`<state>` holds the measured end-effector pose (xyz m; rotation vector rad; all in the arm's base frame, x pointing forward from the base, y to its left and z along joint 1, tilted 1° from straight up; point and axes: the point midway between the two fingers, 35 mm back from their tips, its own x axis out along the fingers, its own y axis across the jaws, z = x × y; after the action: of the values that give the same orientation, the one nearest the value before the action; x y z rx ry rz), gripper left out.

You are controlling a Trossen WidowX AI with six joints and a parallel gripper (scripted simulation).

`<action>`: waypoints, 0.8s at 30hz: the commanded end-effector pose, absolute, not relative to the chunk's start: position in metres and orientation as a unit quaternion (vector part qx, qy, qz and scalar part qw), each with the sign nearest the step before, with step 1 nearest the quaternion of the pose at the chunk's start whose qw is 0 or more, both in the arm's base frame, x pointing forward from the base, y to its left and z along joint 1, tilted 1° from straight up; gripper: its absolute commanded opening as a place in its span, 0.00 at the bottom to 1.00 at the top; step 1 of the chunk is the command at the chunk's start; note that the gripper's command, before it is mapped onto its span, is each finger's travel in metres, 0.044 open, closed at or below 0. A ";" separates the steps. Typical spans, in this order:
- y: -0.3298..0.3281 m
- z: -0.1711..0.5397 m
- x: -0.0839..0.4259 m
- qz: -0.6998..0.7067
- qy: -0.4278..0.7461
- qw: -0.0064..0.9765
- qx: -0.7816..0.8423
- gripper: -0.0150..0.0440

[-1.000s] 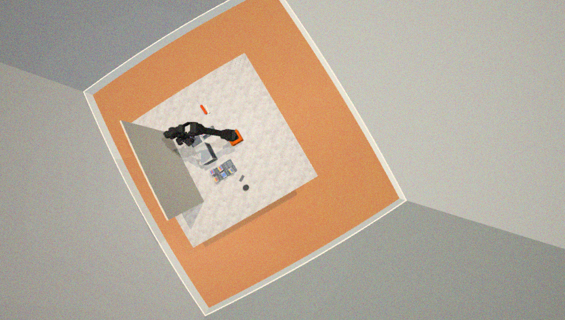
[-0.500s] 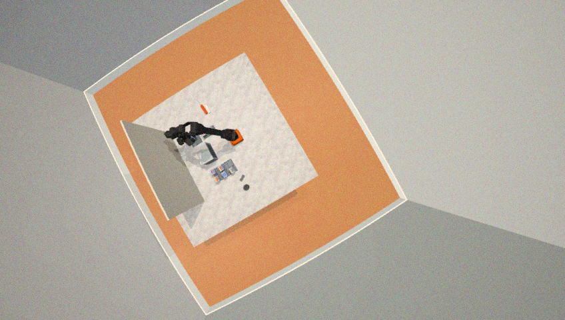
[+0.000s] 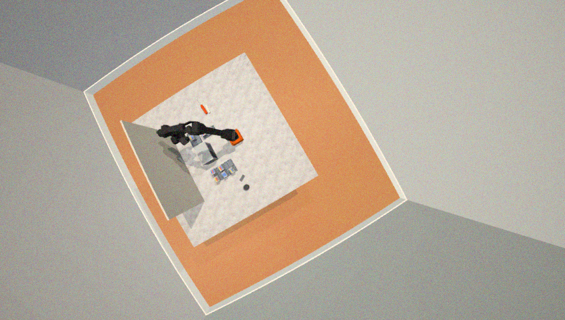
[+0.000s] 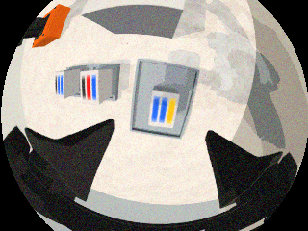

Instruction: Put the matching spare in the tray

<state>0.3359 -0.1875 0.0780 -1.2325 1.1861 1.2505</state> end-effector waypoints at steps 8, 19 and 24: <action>-0.188 0.113 0.337 0.497 0.484 0.494 -0.524 1.00; -0.188 0.113 0.337 0.497 0.484 0.494 -0.524 1.00; -0.188 0.113 0.337 0.497 0.484 0.494 -0.524 1.00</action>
<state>0.3369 -0.1881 0.1129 -1.2689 1.1738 1.2090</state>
